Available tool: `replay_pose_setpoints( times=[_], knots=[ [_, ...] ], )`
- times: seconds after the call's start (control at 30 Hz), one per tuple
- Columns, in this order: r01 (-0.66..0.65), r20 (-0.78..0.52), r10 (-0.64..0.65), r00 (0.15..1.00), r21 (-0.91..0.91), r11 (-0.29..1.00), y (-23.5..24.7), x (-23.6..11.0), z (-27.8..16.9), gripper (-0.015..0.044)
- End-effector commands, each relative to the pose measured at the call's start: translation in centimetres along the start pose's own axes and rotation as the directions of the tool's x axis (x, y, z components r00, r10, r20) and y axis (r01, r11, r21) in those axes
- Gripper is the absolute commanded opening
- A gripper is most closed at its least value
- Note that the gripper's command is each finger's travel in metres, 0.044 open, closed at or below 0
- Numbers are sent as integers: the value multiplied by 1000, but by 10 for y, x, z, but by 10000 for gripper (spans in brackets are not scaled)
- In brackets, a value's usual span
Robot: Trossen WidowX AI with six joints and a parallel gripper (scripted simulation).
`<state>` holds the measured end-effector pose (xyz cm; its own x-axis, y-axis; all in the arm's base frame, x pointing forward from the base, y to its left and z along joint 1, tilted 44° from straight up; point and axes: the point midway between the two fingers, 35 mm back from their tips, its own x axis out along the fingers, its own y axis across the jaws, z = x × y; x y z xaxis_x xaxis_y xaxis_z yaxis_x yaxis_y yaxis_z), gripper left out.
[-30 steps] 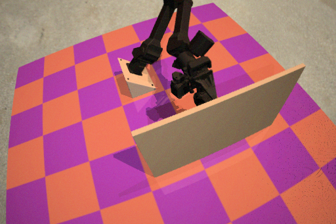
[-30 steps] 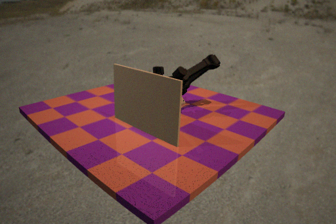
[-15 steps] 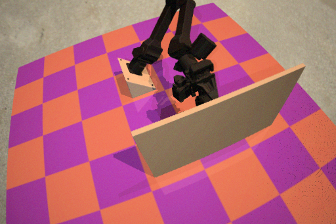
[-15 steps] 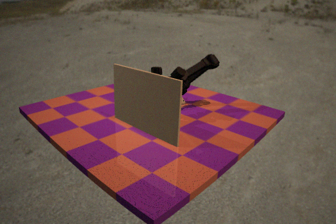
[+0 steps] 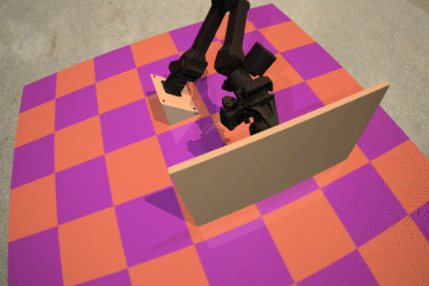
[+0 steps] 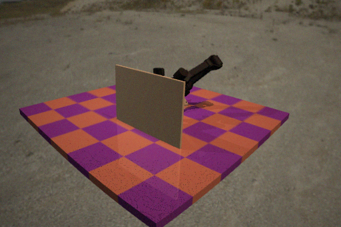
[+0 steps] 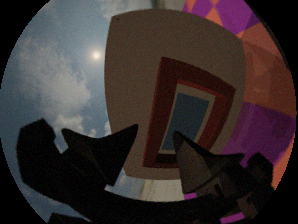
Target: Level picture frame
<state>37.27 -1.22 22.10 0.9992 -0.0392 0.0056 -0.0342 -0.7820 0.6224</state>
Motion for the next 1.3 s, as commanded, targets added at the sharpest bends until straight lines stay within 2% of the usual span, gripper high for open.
replay_pose_setpoints(
  times=[0.0, 0.23, 0.47, 0.7, 0.73, 1.27],
  knots=[
    [1, -3, -1, 1000, -7, 1000, 0, 0, -1, 260],
    [1, -3, -1, 1000, -7, 1000, 0, 0, -1, 260],
    [1, -3, -1, 1000, -7, 1000, 0, 0, -1, 76],
    [1, -3, -1, 1000, -7, 1000, 0, 0, -1, 30],
    [1, -3, -1, 1000, -7, 1000, 0, 0, -1, 3],
    [1, -3, -1, 1000, -7, 1000, 2, 0, 0, 0]
  ],
)
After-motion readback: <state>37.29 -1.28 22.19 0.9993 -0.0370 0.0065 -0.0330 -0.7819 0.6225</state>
